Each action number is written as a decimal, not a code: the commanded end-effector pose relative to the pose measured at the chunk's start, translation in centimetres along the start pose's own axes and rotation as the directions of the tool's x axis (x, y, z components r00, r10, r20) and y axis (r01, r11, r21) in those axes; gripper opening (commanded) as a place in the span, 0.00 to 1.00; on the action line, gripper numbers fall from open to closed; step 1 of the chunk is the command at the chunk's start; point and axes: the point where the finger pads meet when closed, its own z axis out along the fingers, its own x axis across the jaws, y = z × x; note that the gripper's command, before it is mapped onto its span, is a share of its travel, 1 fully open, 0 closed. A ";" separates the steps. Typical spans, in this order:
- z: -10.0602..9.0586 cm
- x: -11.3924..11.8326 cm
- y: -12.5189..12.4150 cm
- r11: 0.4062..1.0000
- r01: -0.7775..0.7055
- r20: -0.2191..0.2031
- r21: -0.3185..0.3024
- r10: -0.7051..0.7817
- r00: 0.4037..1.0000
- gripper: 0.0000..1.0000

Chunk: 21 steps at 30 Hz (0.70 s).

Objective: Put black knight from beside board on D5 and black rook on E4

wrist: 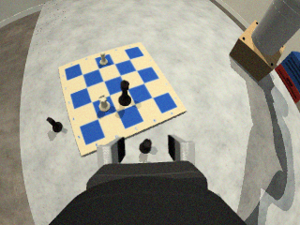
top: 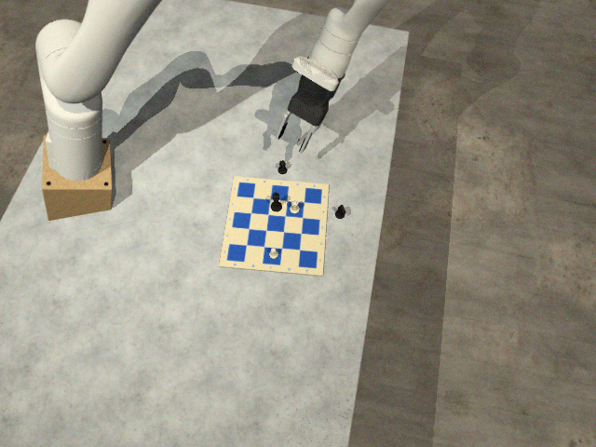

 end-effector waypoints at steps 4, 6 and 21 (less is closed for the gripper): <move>-0.6 -3.0 -1.7 0.990 -0.114 -0.027 -0.085 0.112 0.993 1.00; -0.8 -3.9 -2.0 0.981 -0.150 -0.036 -0.120 0.147 0.988 1.00; -1.3 -5.9 -2.8 0.958 -0.218 -0.049 -0.186 0.213 0.976 1.00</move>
